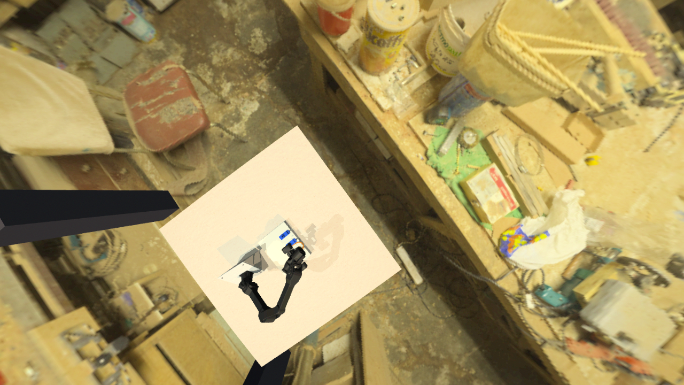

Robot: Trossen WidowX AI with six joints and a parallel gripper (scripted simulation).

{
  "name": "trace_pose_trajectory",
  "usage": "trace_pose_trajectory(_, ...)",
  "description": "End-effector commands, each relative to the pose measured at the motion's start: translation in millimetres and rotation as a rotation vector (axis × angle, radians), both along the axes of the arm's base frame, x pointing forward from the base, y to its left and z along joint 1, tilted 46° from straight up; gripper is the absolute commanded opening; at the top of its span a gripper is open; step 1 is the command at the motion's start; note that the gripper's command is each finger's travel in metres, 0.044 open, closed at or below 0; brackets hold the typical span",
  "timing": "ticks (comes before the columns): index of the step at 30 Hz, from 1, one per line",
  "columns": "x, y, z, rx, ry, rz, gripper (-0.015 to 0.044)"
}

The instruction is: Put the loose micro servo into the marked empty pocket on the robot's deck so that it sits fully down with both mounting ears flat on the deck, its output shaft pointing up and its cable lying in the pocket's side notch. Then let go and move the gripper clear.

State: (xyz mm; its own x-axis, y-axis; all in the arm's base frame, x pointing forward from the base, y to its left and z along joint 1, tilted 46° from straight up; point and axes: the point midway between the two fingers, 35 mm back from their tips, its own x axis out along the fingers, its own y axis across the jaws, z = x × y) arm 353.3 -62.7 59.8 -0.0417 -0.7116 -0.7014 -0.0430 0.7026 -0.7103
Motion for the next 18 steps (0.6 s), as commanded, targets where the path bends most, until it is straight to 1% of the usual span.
trace_pose_trajectory(1,0.9,-2.8,-4.5,-0.002,0.001,0.01,0.0)
trace_pose_trajectory(18,2.1,-4.9,-8.1,-0.002,0.001,0.01,0.0)
